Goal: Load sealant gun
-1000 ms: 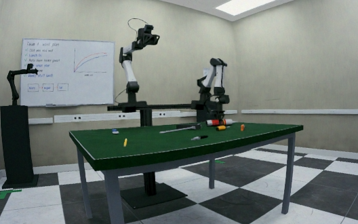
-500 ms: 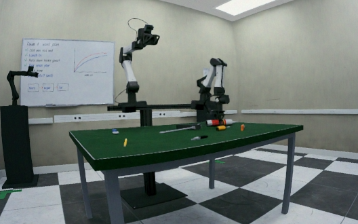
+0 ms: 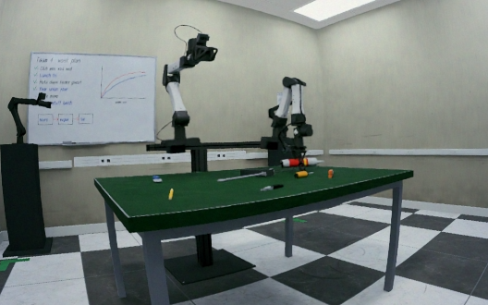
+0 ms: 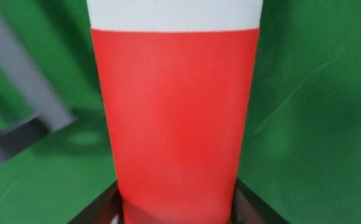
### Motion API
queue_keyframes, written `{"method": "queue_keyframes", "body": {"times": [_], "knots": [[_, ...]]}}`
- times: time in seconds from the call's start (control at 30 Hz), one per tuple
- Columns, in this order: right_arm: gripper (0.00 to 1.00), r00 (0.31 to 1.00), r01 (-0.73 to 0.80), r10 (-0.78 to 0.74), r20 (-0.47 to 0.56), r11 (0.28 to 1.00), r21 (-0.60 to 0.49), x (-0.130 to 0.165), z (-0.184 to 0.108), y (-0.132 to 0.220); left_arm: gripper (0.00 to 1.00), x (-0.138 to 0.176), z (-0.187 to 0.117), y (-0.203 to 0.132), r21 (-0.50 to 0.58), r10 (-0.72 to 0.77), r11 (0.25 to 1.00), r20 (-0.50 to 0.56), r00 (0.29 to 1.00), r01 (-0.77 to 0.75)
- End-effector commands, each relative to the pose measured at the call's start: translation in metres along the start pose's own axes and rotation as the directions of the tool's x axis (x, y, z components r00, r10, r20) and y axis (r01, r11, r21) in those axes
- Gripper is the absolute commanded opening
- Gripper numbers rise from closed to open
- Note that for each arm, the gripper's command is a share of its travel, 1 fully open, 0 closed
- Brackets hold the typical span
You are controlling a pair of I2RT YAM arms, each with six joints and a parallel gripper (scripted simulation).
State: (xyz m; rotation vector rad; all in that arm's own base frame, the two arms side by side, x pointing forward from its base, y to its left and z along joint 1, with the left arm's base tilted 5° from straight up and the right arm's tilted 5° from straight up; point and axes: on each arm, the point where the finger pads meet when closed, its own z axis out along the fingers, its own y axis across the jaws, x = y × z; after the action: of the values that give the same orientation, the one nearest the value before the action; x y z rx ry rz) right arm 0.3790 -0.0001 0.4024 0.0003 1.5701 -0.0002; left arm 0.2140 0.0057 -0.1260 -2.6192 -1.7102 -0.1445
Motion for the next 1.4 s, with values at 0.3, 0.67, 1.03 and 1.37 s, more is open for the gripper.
{"method": "queue_keyframes", "body": {"times": [0.3, 0.67, 1.03, 1.37], "knots": [[0.51, 1.000, -0.005, 0.005, -0.003, 1.000, -0.007, 0.001, -0.003, 0.003, 0.00, -0.002, -0.037, 0.006, 0.001, 0.003, 1.000, 0.016, 1.000, -0.003], [0.51, 1.000, -0.005, 0.005, -0.003, 1.000, -0.007, 0.001, -0.003, 0.003, 0.00, 0.000, -0.065, 0.009, -0.015, 0.002, 1.000, 0.004, 1.000, -0.001], [0.51, 1.000, -0.005, 0.005, -0.003, 1.000, -0.007, 0.001, -0.003, 0.003, 0.00, -0.020, -0.067, 0.040, -0.062, -0.122, 0.990, 0.039, 0.992, 0.124], [0.51, 1.000, -0.005, 0.005, -0.003, 1.000, -0.007, 0.001, -0.003, 0.003, 0.00, -0.057, -0.072, 0.062, -0.054, -0.217, 0.974, 0.080, 0.973, 0.221]]}}
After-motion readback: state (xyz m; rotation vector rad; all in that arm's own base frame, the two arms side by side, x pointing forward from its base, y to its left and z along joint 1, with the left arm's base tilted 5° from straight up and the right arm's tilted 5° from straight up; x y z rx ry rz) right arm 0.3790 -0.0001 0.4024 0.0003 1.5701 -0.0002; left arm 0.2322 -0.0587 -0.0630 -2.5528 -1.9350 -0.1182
